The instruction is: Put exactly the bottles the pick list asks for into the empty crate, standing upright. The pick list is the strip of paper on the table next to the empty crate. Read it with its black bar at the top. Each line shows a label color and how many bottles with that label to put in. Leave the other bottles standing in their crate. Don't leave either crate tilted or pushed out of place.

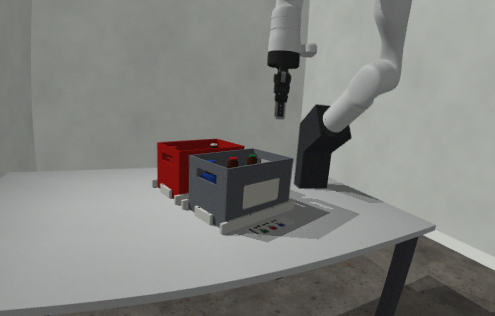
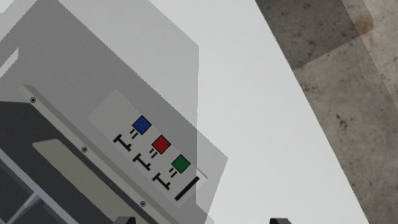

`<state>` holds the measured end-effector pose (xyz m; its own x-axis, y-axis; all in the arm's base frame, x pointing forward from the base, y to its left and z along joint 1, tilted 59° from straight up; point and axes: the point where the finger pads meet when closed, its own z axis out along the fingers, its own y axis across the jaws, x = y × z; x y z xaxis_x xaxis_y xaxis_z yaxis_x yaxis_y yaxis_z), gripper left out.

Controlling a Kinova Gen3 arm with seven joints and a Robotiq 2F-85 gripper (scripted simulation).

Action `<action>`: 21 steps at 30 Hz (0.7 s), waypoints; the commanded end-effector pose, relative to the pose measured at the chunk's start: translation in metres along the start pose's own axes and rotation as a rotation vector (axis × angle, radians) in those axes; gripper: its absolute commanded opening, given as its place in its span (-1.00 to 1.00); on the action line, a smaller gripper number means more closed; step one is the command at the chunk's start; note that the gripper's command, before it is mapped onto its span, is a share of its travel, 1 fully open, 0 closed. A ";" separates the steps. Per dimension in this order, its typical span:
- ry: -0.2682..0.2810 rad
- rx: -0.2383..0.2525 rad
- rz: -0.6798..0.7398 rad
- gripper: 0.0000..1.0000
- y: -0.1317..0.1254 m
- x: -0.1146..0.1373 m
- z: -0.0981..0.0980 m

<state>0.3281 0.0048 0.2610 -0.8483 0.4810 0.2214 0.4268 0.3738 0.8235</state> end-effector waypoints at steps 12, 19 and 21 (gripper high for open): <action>-0.002 -0.001 0.000 0.34 0.038 0.052 -0.026; -0.002 -0.001 0.000 0.34 0.051 0.071 -0.035; -0.002 -0.001 0.000 0.34 0.057 0.078 -0.039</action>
<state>0.2819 0.0304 0.3324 -0.8496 0.4770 0.2249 0.4271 0.3722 0.8240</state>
